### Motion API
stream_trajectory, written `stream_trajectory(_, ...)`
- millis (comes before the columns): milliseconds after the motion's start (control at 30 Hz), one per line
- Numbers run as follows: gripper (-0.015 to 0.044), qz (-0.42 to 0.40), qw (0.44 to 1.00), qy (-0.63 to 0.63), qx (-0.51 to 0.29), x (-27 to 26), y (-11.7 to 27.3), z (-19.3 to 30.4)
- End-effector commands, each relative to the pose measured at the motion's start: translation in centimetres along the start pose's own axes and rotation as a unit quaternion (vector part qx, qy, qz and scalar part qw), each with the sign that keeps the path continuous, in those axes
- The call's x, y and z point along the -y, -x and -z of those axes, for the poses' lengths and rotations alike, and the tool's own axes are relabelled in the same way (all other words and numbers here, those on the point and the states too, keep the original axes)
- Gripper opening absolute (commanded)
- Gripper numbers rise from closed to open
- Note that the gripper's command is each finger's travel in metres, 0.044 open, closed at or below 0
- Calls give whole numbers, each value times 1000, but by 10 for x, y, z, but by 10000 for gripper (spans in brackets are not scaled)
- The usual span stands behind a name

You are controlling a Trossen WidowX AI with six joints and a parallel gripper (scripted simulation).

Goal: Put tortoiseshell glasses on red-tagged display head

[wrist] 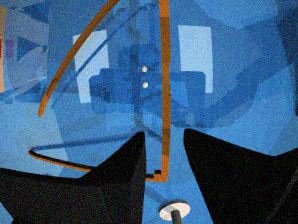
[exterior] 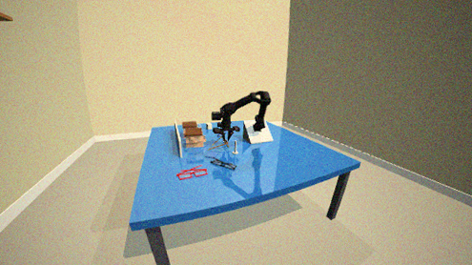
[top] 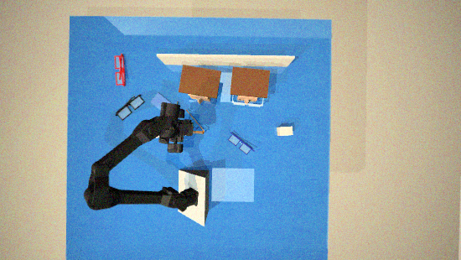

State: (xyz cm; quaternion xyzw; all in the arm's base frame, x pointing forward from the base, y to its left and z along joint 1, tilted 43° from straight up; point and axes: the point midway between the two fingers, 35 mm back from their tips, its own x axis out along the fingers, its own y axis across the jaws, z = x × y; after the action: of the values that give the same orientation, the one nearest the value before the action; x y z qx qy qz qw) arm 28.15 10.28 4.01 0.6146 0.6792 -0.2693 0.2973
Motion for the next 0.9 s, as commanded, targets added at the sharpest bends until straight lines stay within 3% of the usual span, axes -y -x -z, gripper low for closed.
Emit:
stream_trajectory(0, 120, 0, 1000, -3, -3, 1, -8, 1)
stream_trajectory(800, 120, 0, 1000, -2, -4, -1, -23, 2)
stream_trajectory(867, 67, 1, 1000, -1, -2, 2, -23, 1)
